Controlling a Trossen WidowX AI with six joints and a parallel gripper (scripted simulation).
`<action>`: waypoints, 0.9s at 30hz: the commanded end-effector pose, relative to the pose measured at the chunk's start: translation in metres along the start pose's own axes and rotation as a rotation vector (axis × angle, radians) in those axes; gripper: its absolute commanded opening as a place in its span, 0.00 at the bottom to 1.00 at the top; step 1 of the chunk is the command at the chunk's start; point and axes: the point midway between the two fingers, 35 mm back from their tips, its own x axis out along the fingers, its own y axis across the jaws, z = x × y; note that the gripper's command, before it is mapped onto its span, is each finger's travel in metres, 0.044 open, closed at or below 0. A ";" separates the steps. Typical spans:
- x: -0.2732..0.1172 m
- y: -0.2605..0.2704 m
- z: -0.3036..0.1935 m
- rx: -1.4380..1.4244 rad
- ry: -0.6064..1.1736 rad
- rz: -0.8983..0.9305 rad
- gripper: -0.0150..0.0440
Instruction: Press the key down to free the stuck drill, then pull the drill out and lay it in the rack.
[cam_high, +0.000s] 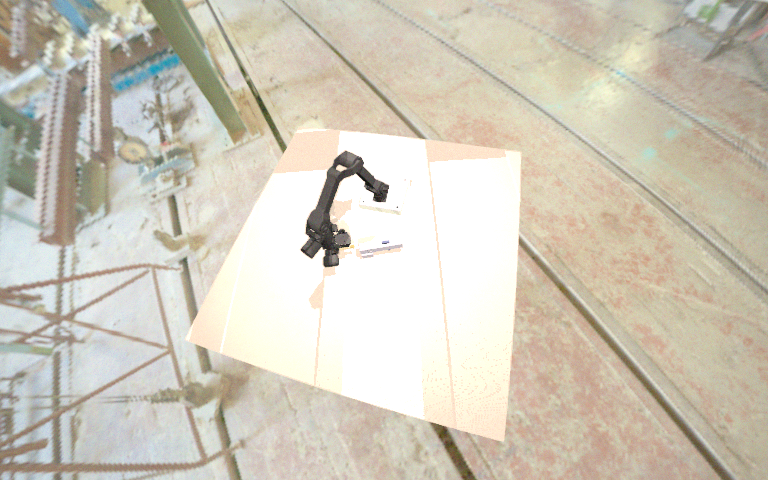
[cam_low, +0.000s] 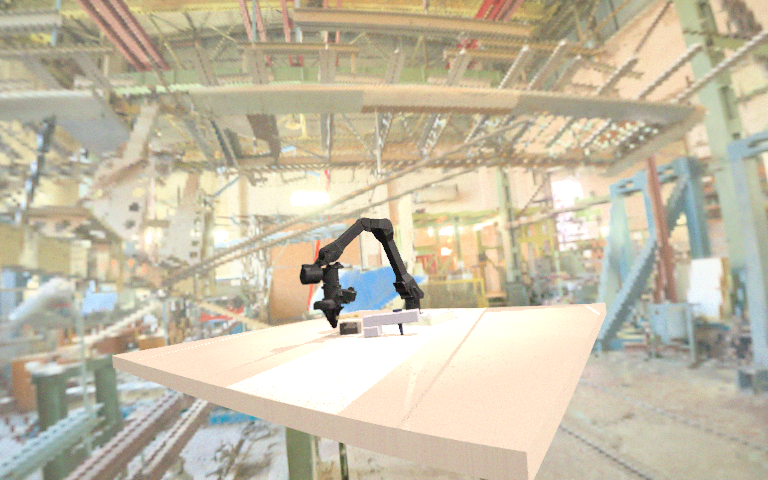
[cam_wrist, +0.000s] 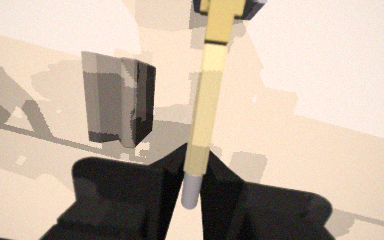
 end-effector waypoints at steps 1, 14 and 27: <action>-0.003 -0.001 -0.001 0.000 0.004 -0.003 0.25; -0.007 0.000 0.000 0.000 0.004 -0.003 0.25; -0.011 0.000 0.000 0.000 0.004 -0.003 0.25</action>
